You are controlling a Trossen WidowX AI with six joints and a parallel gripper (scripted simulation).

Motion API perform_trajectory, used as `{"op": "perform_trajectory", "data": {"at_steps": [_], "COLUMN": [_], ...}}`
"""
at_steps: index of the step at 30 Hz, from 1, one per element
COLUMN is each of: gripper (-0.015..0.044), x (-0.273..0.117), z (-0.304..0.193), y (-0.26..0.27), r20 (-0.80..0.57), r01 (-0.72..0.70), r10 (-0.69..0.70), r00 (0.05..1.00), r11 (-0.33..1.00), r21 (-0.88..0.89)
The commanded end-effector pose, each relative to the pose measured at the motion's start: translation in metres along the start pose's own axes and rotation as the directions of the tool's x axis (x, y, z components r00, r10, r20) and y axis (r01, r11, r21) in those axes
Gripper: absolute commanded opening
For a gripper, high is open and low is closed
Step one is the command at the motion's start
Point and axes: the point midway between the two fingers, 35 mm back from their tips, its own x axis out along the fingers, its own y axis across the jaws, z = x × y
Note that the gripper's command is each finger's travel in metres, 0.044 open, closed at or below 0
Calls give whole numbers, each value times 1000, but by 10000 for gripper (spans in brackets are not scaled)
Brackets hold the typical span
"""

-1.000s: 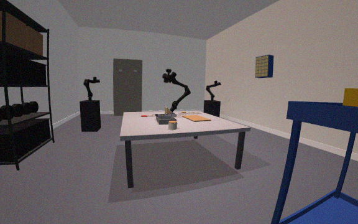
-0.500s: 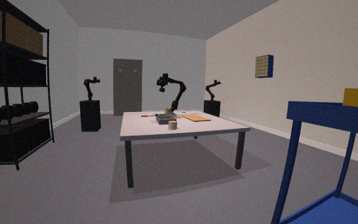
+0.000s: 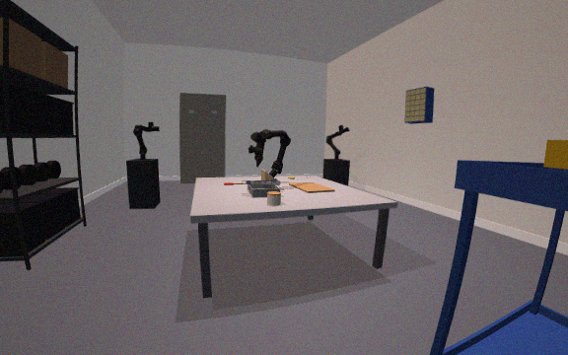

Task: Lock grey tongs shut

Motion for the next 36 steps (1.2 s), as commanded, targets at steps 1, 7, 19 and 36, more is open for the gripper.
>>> {"op": "perform_trajectory", "data": {"at_steps": [1, 7, 19, 36], "gripper": [440, 440, 440, 440], "x": [53, 57, 58, 76], "z": [-36, -39, -28, -30], "y": [-31, -35, -36, -40], "r20": [-119, -129, -129, -128], "r01": [317, 343, 343, 342], "r10": [-334, -363, -363, -363], "r00": [935, 923, 923, 923], "r11": [938, 926, 926, 927], "r21": [-141, -156, -156, -156]}}
